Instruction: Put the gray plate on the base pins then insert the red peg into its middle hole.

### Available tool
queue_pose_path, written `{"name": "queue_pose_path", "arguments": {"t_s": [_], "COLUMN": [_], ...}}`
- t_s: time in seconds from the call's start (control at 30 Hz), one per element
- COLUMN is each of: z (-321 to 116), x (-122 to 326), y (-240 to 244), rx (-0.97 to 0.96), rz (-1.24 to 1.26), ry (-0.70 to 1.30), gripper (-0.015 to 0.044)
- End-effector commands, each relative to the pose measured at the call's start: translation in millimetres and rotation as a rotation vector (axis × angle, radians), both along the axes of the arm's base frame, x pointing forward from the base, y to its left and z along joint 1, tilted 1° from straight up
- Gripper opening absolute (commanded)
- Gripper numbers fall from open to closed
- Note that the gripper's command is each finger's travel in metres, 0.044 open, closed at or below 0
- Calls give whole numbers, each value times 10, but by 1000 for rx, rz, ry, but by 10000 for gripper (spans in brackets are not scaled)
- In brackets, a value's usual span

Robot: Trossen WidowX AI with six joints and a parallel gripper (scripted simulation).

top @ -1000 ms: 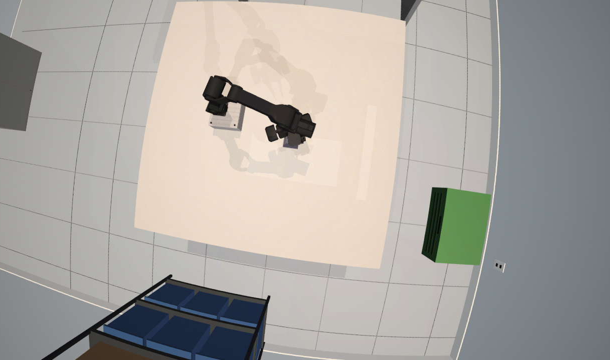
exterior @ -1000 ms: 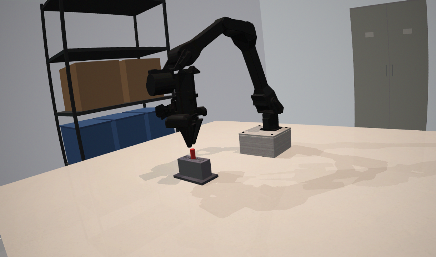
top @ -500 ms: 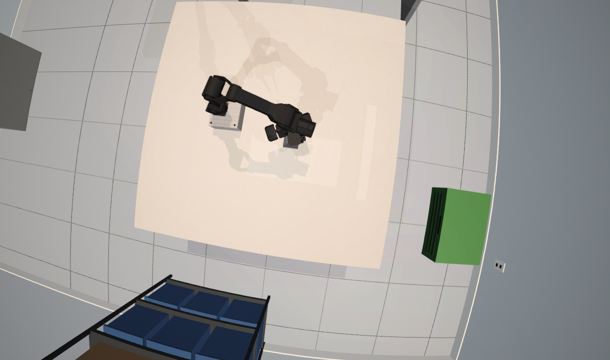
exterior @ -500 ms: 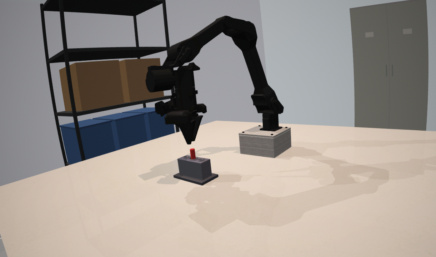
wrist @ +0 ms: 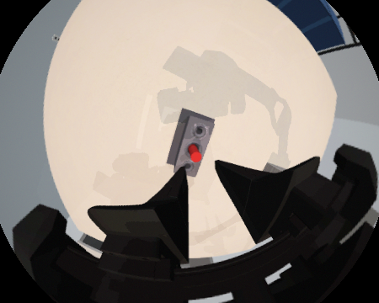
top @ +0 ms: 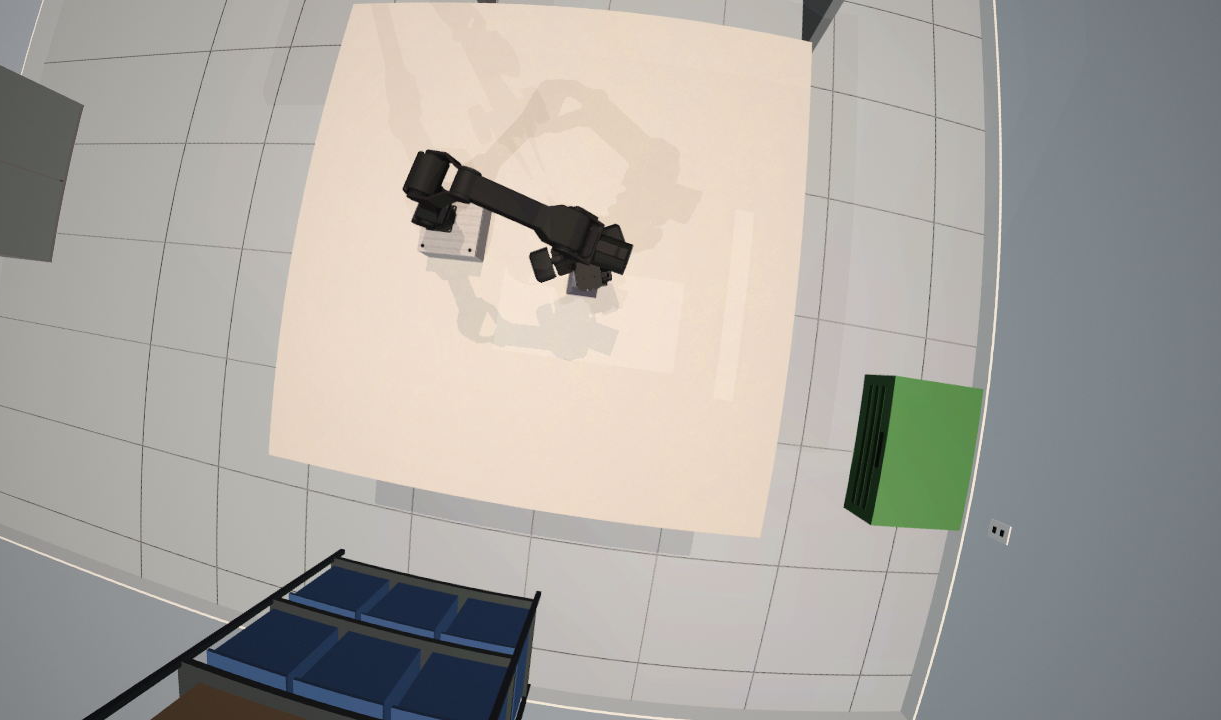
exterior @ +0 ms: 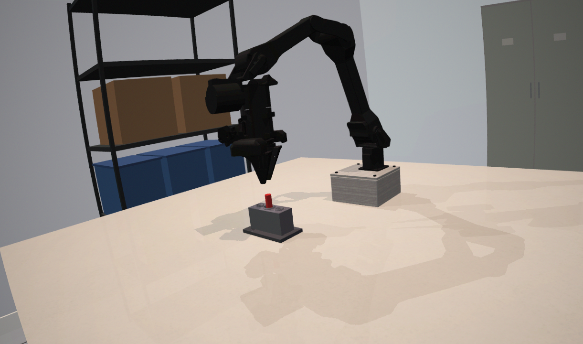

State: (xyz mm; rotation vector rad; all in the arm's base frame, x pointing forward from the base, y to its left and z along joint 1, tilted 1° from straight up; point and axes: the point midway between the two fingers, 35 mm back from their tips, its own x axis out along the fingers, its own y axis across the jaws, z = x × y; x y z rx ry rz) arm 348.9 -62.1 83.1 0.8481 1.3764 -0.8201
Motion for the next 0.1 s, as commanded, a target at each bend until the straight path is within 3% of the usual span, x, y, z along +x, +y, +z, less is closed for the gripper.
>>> {"name": "queue_pose_path", "arguments": {"t_s": [0.0, 0.07], "z": [33, 45], "x": [-1, -1], "y": [0, 0], "rx": [-1, -1], "rz": [4, 4], "ry": [0, 0], "gripper": [150, 150]}}
